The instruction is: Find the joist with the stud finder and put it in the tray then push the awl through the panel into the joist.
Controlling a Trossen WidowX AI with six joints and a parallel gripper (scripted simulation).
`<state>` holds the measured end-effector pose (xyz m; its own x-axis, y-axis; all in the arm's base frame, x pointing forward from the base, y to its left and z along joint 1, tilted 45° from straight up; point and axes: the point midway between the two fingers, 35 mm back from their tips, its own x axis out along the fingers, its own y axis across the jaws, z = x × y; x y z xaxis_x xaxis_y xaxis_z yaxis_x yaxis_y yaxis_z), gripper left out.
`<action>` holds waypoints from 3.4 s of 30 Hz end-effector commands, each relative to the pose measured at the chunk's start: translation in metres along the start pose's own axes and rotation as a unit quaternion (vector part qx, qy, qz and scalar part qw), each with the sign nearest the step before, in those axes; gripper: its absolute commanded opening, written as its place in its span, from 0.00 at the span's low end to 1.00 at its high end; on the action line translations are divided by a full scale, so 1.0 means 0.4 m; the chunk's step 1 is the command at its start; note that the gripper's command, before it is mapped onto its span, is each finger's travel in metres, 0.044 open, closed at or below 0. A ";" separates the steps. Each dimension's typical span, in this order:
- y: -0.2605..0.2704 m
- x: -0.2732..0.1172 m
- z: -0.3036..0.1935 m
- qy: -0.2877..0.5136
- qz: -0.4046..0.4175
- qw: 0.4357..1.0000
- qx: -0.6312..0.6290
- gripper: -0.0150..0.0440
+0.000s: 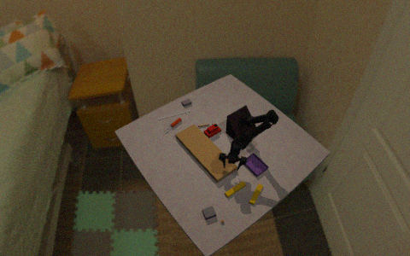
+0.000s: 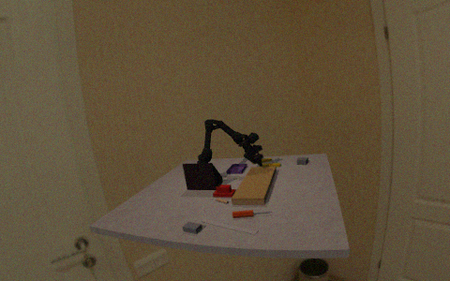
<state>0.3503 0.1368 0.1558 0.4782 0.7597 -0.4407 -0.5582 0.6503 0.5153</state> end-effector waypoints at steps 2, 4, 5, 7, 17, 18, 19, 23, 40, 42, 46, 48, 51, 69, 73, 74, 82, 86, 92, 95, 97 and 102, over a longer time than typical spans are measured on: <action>-0.202 -0.052 -0.085 0.029 -0.077 0.996 0.039 1.00; -0.273 -0.082 -0.129 0.043 -0.102 0.992 0.056 1.00; -0.306 -0.099 -0.153 0.050 -0.113 0.990 0.065 1.00; -0.366 -0.133 -0.205 0.063 -0.133 0.986 0.084 1.00; -0.537 -0.321 -0.525 0.110 -0.162 0.954 0.225 1.00; -0.541 -0.339 -0.561 0.111 -0.159 0.951 0.241 1.00; -0.541 -0.355 -0.597 0.110 -0.154 0.947 0.258 1.00; -0.520 -0.404 -0.723 0.096 -0.126 0.935 0.317 1.00; -0.514 -0.418 -0.762 0.092 -0.121 0.933 0.326 1.00; -0.515 -0.411 -0.766 0.092 -0.121 0.933 0.326 1.00; -0.516 -0.396 -0.773 0.092 -0.121 0.933 0.326 1.00; -0.517 -0.389 -0.776 0.092 -0.121 0.933 0.326 1.00; -0.517 -0.378 -0.782 0.092 -0.121 0.933 0.326 1.00; -0.512 -0.315 -0.813 0.091 -0.120 0.933 0.326 1.00; -0.511 -0.306 -0.817 0.091 -0.120 0.933 0.326 1.00; -0.511 -0.306 -0.817 0.091 -0.120 0.933 0.326 0.96; -0.511 -0.306 -0.817 0.091 -0.120 0.933 0.326 0.77; -0.511 -0.306 -0.817 0.091 -0.120 0.933 0.326 0.72; -0.511 -0.306 -0.817 0.091 -0.120 0.933 0.326 0.65; -0.511 -0.306 -0.817 0.091 -0.120 0.933 0.326 0.62; -0.511 -0.306 -0.817 0.091 -0.120 0.933 0.326 0.60; -0.511 -0.306 -0.817 0.091 -0.120 0.933 0.326 0.54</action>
<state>0.1840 -0.0893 -0.1355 0.3786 0.6187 -0.6884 0.1068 0.7096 0.6965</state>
